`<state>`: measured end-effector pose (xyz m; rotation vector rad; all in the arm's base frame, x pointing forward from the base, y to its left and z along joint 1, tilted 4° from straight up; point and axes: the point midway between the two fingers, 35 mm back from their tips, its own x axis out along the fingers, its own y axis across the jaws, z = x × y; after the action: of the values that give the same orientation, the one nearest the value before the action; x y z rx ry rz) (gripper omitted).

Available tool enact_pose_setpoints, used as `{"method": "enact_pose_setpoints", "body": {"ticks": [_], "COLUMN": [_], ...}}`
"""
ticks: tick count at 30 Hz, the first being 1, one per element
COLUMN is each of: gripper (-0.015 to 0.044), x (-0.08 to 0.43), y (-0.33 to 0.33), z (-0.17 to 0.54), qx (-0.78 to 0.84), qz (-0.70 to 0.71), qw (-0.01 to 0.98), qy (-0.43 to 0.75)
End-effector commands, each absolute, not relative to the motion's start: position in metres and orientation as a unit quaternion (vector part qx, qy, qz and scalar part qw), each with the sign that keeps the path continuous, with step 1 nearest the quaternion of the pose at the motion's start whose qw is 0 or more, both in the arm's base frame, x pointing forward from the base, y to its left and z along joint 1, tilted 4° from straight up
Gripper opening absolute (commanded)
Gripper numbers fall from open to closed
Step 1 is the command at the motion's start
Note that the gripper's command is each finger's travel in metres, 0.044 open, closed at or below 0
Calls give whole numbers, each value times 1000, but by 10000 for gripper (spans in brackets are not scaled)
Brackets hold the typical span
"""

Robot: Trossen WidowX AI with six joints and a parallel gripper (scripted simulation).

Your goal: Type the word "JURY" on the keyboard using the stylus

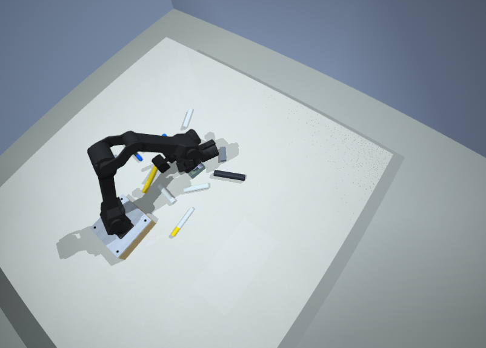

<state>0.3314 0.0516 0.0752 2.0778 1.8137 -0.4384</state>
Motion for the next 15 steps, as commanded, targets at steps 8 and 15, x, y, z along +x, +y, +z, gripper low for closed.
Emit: {"method": "enact_pose_setpoints", "body": {"ticks": [8, 15], "gripper": [81, 81], "x": [332, 332], "y": [52, 52], "z": [72, 69], "qx": [734, 734], "qz": [-155, -155], "qw": [169, 169], "qy": [640, 640]}}
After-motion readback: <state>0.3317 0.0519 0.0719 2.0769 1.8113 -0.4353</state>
